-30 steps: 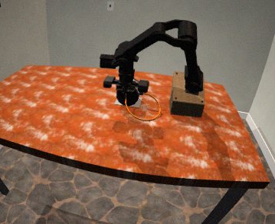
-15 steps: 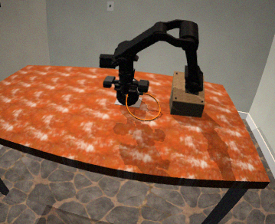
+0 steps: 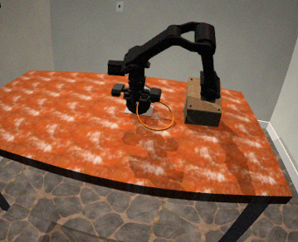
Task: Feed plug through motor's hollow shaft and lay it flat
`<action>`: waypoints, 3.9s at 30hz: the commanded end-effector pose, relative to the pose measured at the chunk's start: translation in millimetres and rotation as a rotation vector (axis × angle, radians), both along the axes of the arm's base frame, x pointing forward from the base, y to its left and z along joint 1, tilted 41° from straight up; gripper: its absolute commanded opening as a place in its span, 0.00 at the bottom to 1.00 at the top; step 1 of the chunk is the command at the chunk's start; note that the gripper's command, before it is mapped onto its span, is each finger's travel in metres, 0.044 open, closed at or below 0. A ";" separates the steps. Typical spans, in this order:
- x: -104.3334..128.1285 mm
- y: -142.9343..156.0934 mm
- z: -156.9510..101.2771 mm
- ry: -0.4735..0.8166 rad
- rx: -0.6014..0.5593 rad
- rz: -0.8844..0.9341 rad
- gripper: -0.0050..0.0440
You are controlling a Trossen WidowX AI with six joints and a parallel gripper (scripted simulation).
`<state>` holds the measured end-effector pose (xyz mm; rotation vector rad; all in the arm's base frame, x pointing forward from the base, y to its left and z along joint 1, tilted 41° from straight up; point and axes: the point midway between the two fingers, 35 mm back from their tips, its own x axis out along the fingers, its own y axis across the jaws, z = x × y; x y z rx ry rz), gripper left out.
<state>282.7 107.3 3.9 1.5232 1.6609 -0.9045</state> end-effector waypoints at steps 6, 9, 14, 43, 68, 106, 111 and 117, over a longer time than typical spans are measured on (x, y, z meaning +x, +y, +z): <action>-0.7 0.1 -0.8 0.002 0.000 0.000 0.27; -0.7 0.1 -0.8 0.002 0.000 0.000 0.22; -0.7 0.1 -0.8 0.002 0.000 0.000 0.16; -0.1 -6.8 -5.7 0.008 0.000 -0.003 0.25; -2.3 2.0 -5.2 0.010 -0.003 -0.001 0.31; -0.5 -5.6 -9.6 0.010 -0.003 -0.001 0.10; -0.2 -5.1 -7.9 0.008 -0.001 -0.003 0.15; -0.2 -5.1 -7.9 0.008 -0.001 -0.003 0.31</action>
